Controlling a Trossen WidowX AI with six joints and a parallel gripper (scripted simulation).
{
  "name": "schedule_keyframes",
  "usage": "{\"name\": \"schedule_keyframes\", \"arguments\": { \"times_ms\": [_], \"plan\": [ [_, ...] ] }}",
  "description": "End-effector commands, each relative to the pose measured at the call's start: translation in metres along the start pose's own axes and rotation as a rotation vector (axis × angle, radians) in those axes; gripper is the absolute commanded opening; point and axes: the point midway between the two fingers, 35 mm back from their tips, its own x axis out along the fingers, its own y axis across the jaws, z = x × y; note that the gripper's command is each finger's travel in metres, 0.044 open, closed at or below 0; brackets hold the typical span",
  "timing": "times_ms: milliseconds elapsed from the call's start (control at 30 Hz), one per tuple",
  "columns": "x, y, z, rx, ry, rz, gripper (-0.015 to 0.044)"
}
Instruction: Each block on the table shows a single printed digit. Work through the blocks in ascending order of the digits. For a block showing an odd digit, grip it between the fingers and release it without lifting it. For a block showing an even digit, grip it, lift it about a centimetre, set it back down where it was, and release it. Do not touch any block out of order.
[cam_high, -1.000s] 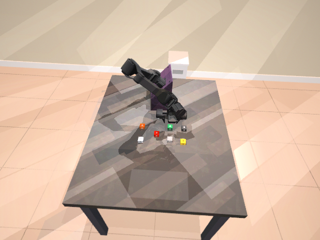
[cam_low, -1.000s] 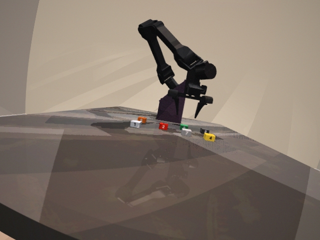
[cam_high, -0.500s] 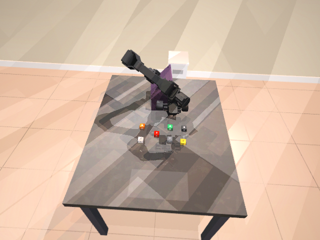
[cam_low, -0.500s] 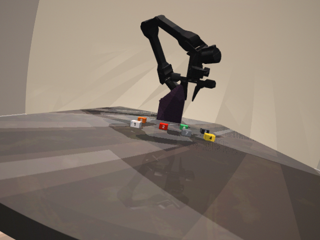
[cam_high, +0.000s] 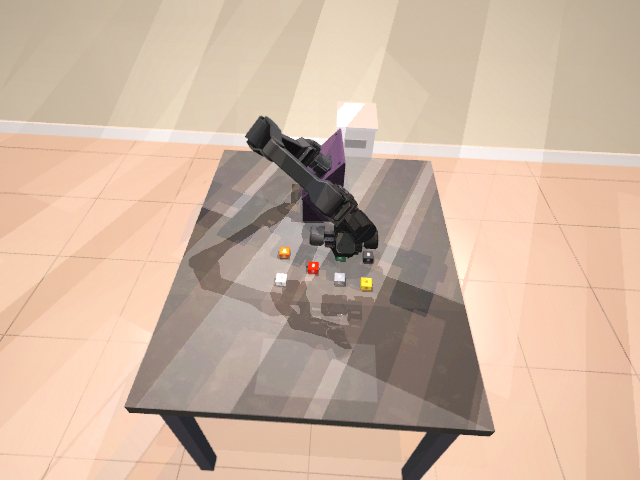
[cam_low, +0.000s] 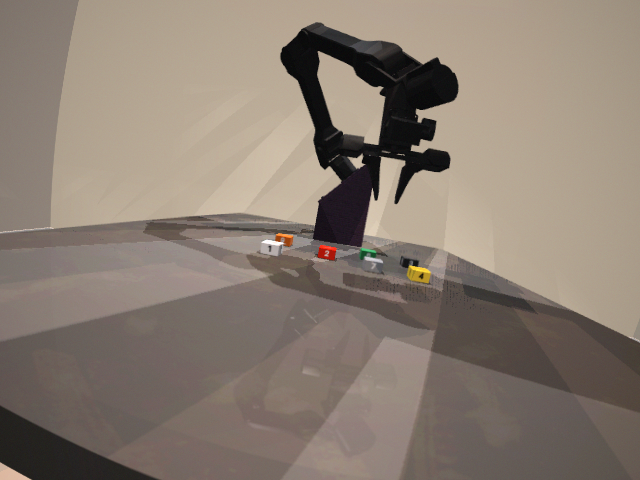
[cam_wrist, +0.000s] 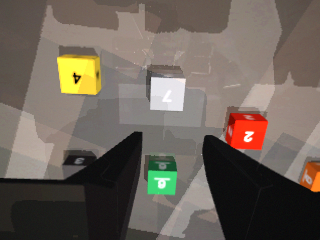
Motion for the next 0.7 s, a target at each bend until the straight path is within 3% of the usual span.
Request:
{"name": "schedule_keyframes", "arguments": {
  "times_ms": [0, 67, 233, 667],
  "plan": [
    [0.048, -0.001, -0.003, -0.011, 0.020, -0.012, 0.0225],
    [0.074, -0.003, -0.005, -0.011, 0.021, -0.017, 0.0278],
    [0.078, -0.004, -0.006, -0.011, 0.021, -0.017, 0.0400],
    [0.098, -0.004, -0.006, -0.011, 0.021, -0.018, 0.0400]
  ]
}}
